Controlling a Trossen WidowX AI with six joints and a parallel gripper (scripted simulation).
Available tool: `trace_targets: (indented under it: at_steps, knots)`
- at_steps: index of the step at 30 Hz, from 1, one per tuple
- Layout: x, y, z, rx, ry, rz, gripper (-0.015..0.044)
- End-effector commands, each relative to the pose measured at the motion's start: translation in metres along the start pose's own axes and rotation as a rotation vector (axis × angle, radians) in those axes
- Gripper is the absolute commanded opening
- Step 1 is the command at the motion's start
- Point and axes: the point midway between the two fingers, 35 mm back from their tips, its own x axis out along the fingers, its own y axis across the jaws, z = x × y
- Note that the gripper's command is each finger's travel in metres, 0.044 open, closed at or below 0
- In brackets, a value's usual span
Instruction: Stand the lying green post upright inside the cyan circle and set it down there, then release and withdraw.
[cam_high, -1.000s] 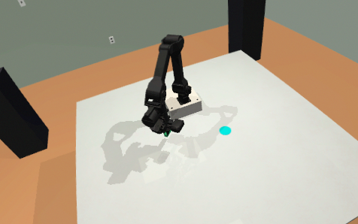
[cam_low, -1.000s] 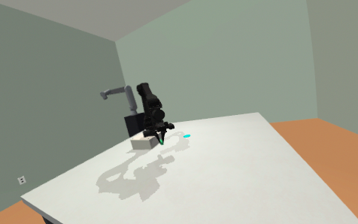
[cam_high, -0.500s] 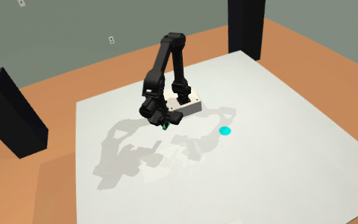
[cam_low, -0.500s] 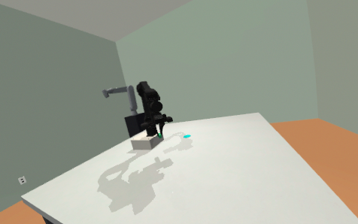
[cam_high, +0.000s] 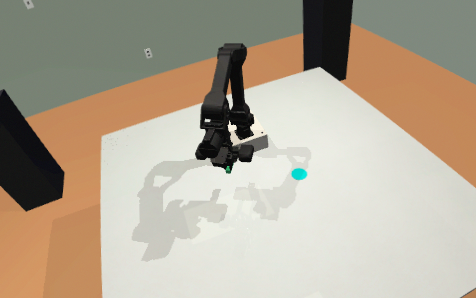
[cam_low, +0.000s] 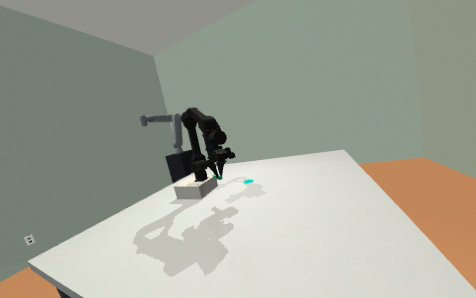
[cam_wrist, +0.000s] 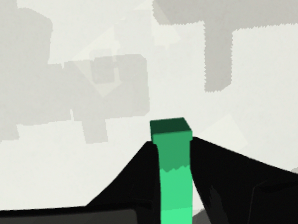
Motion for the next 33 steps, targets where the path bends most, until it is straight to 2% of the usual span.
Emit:
trace_targets:
  at_steps: [1, 33]
  knots:
    - [-0.002, 0.010, 0.002, -0.072, -0.002, -0.004, 0.0023]
    - [-0.007, 0.104, -0.012, -0.689, 0.002, 0.001, 0.0023]
